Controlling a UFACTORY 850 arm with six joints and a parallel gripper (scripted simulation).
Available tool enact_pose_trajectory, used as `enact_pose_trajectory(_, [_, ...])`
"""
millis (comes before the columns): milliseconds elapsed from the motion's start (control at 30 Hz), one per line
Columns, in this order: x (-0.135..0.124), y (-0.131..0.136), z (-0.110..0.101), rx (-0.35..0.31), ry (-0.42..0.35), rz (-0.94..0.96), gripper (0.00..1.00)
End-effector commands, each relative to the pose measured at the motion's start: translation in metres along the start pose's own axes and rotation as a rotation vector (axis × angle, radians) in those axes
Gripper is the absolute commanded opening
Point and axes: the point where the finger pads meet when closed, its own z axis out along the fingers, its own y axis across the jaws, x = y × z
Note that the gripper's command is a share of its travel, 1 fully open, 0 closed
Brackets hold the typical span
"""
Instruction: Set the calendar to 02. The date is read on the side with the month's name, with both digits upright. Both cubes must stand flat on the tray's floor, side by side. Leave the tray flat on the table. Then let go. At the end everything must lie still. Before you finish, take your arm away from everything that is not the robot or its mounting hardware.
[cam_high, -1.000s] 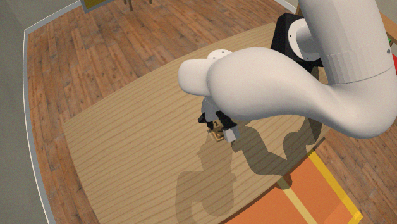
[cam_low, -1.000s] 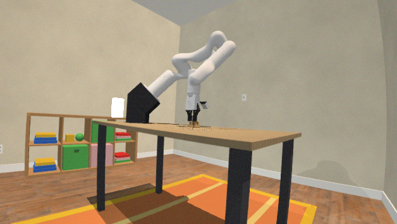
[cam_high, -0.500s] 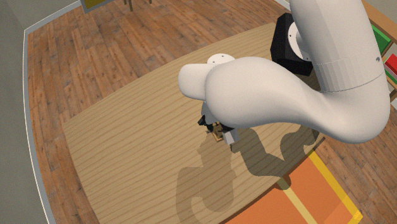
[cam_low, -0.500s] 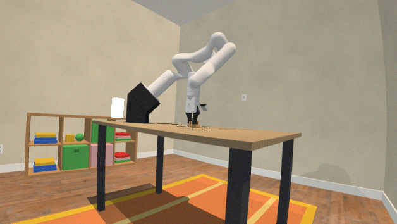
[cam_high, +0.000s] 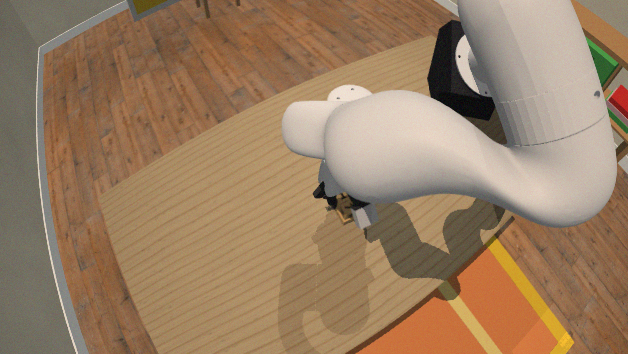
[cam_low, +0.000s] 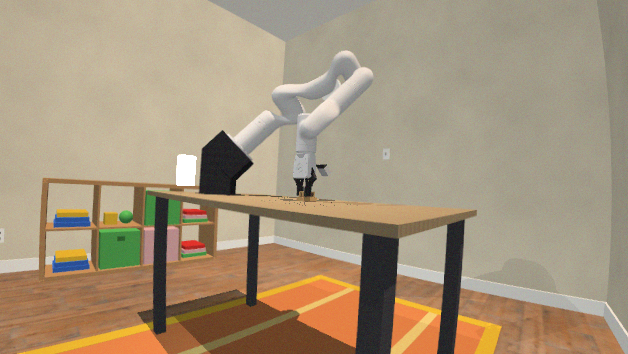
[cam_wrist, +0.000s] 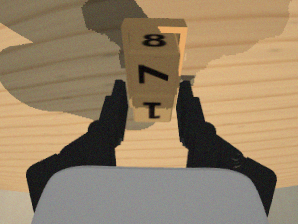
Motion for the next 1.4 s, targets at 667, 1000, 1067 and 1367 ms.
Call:
enact_pose_trajectory(667, [-0.0001, 0.0005, -0.0003, -0.001, 0.0, 0.0, 0.47])
enact_pose_trajectory(1000, [-0.0001, 0.0005, -0.0003, -0.001, 0.0, 0.0, 0.27])
enact_pose_trajectory(1067, [-0.0001, 0.0005, -0.0003, -0.001, 0.0, 0.0, 0.27])
enact_pose_trajectory(1367, [-0.0001, 0.0005, -0.0003, -0.001, 0.0, 0.0, 0.27])
